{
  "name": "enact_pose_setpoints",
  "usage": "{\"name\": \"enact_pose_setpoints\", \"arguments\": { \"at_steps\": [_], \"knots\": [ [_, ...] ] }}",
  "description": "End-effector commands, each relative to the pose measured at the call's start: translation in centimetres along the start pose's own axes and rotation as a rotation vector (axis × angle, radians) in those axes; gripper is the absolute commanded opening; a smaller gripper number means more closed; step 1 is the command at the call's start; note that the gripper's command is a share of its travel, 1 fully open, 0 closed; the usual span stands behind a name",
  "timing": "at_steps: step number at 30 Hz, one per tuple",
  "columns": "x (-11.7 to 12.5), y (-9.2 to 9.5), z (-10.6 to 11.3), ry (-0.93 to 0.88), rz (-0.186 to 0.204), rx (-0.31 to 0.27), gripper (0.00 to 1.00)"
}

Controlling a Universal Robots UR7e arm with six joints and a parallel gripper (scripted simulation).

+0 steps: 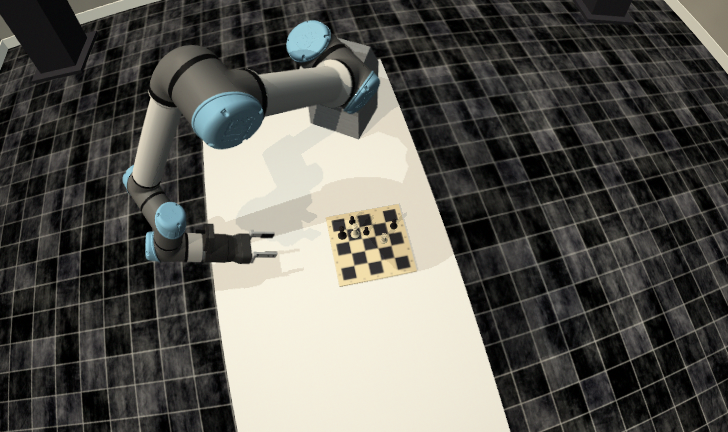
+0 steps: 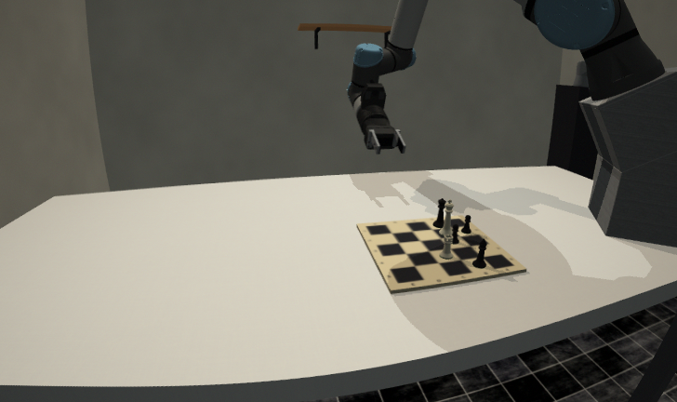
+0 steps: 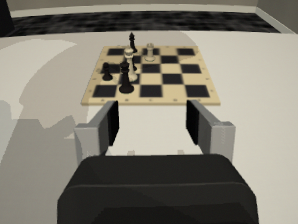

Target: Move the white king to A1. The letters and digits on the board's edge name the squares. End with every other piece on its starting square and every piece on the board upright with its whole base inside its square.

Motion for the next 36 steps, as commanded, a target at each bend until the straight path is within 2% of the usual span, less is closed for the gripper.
{"name": "enact_pose_setpoints", "arguments": {
  "at_steps": [1, 24, 30, 32, 36],
  "knots": [
    [0.0, 0.0, 0.0, 0.001, 0.0, -0.001, 1.0],
    [0.1, 0.1, -0.1, 0.001, 0.0, -0.001, 1.0],
    [0.5, 1.1, -2.1, 0.001, 0.0, -0.001, 1.0],
    [0.5, 1.1, -2.1, 0.001, 0.0, -0.001, 1.0],
    [1.0, 2.3, -4.5, 0.001, 0.0, -0.001, 1.0]
  ]
}}
Point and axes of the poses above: the point where the finger pads meet when closed, its own y axis back along the fingers, its own x axis across the jaws, z = x × y, the point moved 3 cm from there along y, back along the fingers, and after that the axes turned 12 degrees about y, right-handed, at the moved point
